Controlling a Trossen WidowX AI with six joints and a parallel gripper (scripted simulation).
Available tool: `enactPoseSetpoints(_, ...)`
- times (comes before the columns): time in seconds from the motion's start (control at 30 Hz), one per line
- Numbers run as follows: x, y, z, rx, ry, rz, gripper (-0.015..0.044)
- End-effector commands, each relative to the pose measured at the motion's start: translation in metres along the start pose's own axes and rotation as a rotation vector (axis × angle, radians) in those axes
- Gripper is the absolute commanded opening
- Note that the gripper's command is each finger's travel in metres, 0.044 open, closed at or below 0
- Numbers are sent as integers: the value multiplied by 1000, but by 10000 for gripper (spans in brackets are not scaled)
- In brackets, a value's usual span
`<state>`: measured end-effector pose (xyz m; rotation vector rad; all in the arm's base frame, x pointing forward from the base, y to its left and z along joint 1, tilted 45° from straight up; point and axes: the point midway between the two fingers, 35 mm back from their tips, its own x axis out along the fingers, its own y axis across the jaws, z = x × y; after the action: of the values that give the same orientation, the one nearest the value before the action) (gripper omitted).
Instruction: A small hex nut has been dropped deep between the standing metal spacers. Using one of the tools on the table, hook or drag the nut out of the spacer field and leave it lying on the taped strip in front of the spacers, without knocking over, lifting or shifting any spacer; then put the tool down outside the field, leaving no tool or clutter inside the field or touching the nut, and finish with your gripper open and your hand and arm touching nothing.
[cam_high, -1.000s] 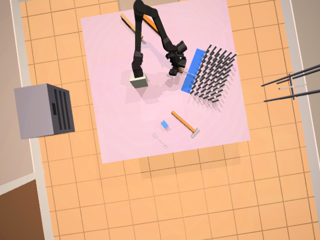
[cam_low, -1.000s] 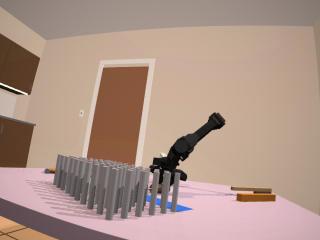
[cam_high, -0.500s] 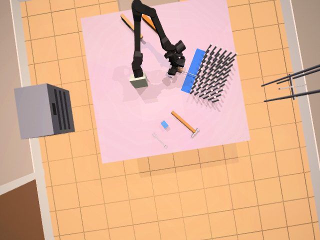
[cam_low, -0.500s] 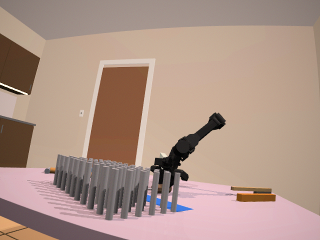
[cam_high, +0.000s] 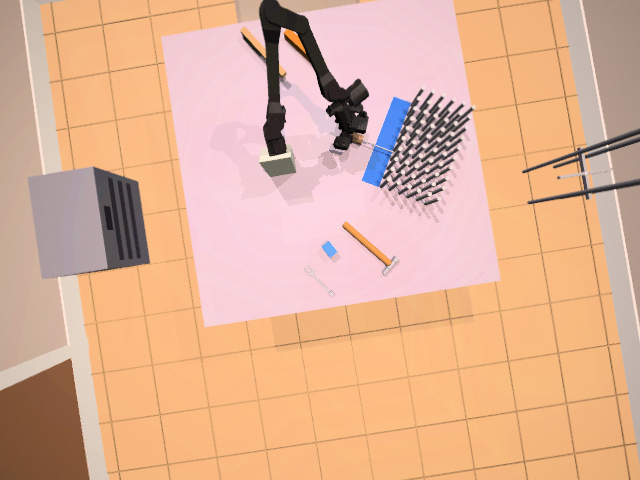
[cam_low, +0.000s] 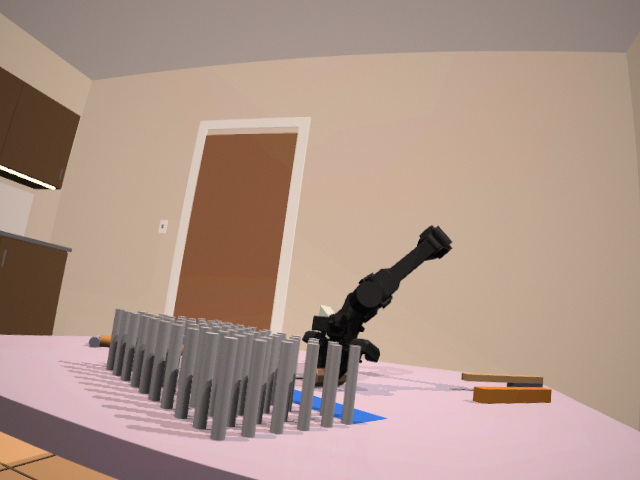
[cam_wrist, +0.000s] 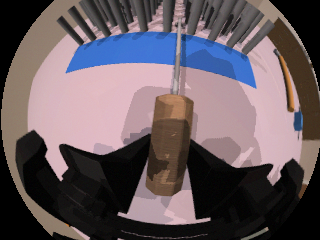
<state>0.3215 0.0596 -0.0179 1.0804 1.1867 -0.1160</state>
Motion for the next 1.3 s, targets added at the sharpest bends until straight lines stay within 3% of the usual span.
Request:
enactPoseSetpoints(0.0, -2, 0, -2, 1, -4, 0, 0)
enactPoseSetpoints(1.27, -11, 0, -23, 2, -3, -1, 0)
